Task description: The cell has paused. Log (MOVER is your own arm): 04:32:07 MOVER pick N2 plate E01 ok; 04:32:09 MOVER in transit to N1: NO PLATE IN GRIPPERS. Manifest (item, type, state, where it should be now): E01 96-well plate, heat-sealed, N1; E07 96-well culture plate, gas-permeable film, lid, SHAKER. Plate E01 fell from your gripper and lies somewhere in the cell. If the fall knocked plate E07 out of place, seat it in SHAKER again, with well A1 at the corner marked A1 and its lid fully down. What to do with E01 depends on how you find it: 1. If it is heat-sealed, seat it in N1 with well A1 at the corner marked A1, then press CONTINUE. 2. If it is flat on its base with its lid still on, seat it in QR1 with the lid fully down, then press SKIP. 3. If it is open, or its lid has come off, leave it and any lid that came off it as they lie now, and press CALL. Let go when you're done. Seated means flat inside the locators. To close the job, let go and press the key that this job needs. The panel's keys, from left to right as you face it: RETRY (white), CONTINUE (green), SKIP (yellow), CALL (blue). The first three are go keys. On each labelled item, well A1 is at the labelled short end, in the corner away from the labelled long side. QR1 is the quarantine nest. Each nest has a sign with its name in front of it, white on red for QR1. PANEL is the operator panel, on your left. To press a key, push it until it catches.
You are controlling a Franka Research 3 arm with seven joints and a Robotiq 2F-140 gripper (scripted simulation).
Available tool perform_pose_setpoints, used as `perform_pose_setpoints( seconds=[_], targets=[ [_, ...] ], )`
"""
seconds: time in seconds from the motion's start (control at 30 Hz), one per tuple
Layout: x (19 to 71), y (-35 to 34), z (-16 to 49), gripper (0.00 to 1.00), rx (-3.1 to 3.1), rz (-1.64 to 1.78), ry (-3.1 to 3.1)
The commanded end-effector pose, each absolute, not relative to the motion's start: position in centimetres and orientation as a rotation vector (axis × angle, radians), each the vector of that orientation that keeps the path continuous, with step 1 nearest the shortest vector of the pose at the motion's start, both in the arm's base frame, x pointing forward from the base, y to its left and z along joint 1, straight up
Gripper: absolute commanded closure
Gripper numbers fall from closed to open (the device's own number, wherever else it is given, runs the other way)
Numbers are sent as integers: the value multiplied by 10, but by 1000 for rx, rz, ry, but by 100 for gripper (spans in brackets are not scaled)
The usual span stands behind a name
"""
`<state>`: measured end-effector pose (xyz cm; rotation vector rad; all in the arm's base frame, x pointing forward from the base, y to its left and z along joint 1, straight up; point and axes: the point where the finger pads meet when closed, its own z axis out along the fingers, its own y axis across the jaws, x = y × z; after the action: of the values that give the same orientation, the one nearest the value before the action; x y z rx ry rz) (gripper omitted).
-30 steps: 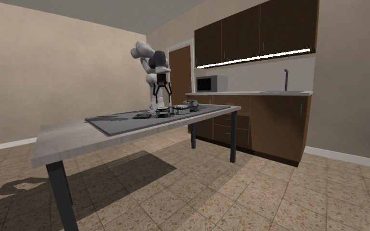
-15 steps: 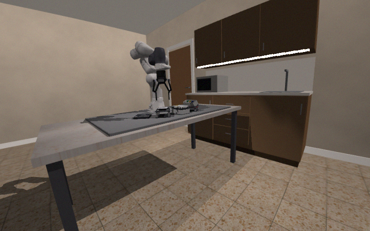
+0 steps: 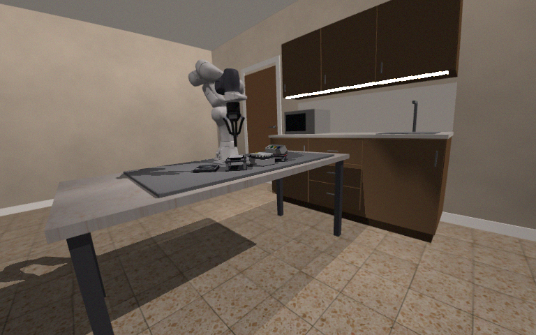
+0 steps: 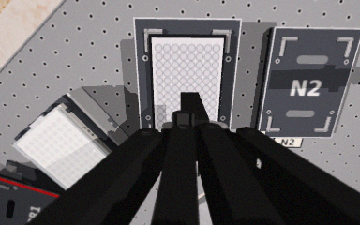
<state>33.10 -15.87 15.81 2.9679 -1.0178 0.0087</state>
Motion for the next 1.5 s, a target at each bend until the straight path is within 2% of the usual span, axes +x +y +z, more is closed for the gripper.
perform_pose_setpoints(
  seconds=[0.0, 1.03, 1.47],
  targets=[
    [331, -159, 159, 90, 2968, 8, -1021],
    [333, -155, 159, 90, 2974, 9, -1005],
    [353, -110, 161, 90, 3036, 13, -786]
  ],
)
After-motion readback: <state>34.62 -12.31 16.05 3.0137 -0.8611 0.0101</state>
